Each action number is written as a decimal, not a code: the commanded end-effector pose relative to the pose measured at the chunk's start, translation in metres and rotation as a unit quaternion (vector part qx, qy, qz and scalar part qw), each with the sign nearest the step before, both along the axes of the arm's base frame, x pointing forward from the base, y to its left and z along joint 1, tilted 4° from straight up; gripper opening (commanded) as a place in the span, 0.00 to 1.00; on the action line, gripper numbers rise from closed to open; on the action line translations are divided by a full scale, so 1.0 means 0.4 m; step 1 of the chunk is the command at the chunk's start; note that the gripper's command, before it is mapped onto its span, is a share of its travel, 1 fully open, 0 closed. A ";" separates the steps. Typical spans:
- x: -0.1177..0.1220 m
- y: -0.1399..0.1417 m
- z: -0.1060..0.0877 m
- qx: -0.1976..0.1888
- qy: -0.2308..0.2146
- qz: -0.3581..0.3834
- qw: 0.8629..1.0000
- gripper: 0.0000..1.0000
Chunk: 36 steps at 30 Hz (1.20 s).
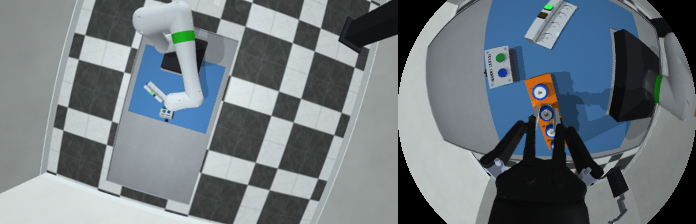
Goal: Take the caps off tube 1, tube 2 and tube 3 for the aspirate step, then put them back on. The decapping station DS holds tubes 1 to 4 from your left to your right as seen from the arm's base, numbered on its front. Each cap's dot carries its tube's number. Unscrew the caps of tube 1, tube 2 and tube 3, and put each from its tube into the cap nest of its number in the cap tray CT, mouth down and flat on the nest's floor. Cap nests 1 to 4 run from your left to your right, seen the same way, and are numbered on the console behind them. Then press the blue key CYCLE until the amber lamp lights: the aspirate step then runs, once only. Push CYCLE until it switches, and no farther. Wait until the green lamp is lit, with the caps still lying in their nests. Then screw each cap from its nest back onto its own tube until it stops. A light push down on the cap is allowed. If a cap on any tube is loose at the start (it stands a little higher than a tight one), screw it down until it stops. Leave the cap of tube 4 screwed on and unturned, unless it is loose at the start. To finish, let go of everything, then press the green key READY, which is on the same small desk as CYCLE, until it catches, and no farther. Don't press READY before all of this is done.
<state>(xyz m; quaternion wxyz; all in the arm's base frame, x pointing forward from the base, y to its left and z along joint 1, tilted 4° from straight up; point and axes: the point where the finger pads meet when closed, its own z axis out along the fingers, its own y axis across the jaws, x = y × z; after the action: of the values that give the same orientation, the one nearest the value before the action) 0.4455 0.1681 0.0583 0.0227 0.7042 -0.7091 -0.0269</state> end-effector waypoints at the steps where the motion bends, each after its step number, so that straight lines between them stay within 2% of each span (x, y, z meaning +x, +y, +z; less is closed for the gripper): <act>1: -0.001 0.001 -0.001 -0.013 -0.005 -0.063 0.998 0.00; 5: -0.001 0.001 -0.001 -0.013 -0.005 -0.063 0.998 0.00; 6: -0.001 0.001 -0.001 -0.013 -0.005 -0.063 0.998 0.35; 18: -0.001 0.001 -0.001 -0.013 -0.005 -0.063 0.998 0.35; 21: -0.001 0.001 0.000 -0.005 -0.004 0.062 0.998 0.35; 22: -0.001 0.001 0.000 -0.005 -0.004 0.062 0.998 0.35; 25: -0.001 0.001 0.000 0.000 -0.004 0.140 0.990 0.35; 27: -0.001 0.001 0.000 0.000 -0.004 0.140 0.990 0.35; 29: -0.001 0.001 0.000 0.006 -0.004 0.225 0.974 0.35; 30: -0.001 0.001 0.000 0.006 -0.004 0.226 0.974 0.35; 31: -0.001 0.001 0.000 0.009 -0.004 0.265 0.964 0.35; 32: -0.001 0.001 0.000 0.009 -0.004 0.266 0.964 0.35; 33: -0.001 0.001 0.000 0.012 -0.003 0.306 0.952 0.35; 34: -0.001 0.001 0.000 0.012 -0.003 0.306 0.952 0.35; 35: -0.001 0.001 0.000 0.014 -0.003 0.345 0.938 0.35; 36: -0.001 0.001 0.000 0.014 -0.003 0.345 0.938 0.35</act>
<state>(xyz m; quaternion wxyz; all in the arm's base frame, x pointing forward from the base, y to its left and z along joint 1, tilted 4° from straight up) 0.4449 0.1685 0.0581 0.0245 0.8629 -0.5047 -0.0127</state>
